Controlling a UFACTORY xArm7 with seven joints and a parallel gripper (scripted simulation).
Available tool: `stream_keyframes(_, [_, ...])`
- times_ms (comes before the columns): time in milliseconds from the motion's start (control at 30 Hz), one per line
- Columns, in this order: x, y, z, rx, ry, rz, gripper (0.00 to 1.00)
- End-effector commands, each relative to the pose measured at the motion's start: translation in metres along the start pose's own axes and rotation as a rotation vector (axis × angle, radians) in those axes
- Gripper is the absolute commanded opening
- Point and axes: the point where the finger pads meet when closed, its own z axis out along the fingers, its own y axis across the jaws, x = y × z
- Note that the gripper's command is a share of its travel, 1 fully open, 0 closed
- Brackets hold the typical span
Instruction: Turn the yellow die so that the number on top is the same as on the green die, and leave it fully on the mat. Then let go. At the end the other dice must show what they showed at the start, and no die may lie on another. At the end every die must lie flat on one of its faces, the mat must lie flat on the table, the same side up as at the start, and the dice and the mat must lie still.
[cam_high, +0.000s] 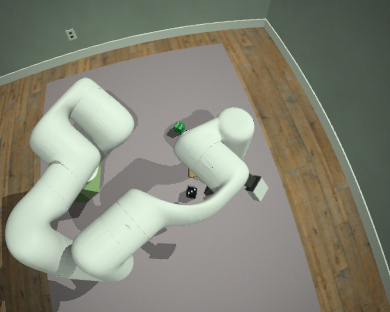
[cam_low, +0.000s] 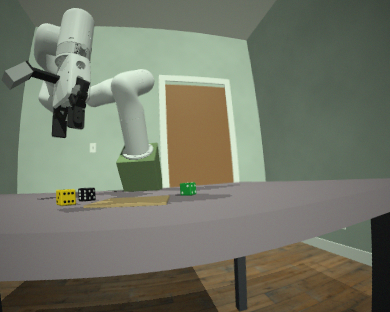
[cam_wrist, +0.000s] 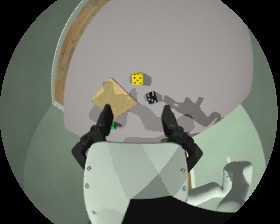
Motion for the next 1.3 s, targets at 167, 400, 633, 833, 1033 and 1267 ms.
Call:
stream_keyframes(167, [0.002, 0.0, 0.009, 0.001, 0.002, 0.001, 1.0])
stream_keyframes(400, [0.001, -0.001, 0.046, 0.001, 0.001, 0.001, 1.0])
stream_keyframes(633, [0.001, -0.001, 0.046, 0.001, 0.001, 0.001, 0.47])
stream_keyframes(833, [0.001, -0.001, 0.046, 0.001, 0.001, 0.001, 0.47])
stream_keyframes(1033, [0.001, -0.001, 0.046, 0.001, 0.001, 0.001, 0.47])
stream_keyframes(1267, [0.001, -0.001, 0.046, 0.001, 0.001, 0.001, 0.47])
